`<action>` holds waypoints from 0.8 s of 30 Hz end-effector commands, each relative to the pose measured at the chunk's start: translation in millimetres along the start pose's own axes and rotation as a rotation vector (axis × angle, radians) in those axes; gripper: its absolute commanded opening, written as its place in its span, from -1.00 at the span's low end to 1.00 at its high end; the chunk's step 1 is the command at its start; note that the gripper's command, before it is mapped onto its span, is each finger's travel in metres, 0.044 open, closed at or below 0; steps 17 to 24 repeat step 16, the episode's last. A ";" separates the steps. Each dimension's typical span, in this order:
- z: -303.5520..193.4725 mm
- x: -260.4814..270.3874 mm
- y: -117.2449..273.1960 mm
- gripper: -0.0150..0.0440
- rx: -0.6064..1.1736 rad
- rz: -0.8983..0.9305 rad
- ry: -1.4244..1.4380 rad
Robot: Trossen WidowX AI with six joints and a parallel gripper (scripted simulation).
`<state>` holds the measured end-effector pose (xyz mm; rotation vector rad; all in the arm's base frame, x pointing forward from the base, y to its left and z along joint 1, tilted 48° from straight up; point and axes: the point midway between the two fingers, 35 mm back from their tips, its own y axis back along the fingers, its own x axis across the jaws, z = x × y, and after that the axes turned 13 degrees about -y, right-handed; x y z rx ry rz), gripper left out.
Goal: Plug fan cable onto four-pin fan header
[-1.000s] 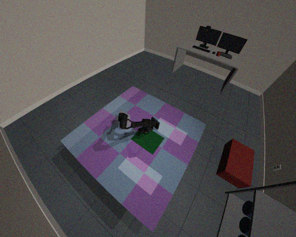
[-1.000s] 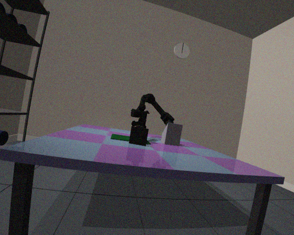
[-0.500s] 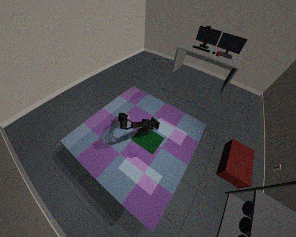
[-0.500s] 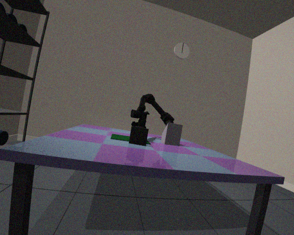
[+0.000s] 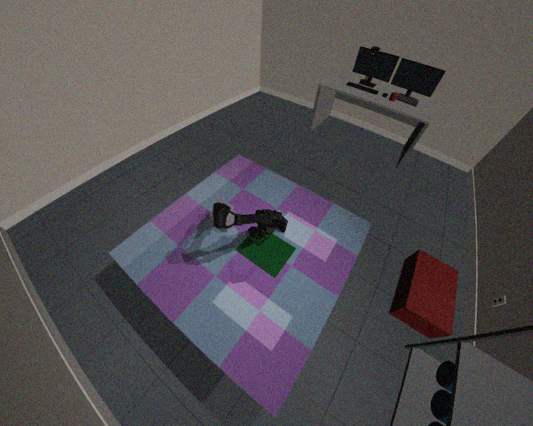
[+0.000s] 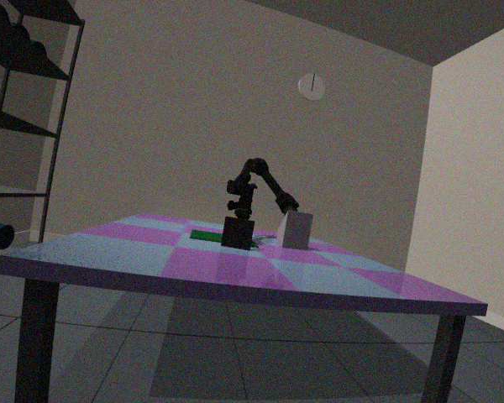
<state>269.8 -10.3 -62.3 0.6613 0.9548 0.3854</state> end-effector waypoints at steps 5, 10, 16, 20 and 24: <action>3.0 0.4 17.7 0.39 -0.003 0.008 -0.015; 48.9 11.6 20.4 0.39 -0.002 0.013 -0.016; 121.7 12.3 19.1 0.39 -0.007 0.008 -0.019; 121.7 12.3 19.1 0.39 -0.007 0.008 -0.019; 121.7 12.3 19.1 0.39 -0.007 0.008 -0.019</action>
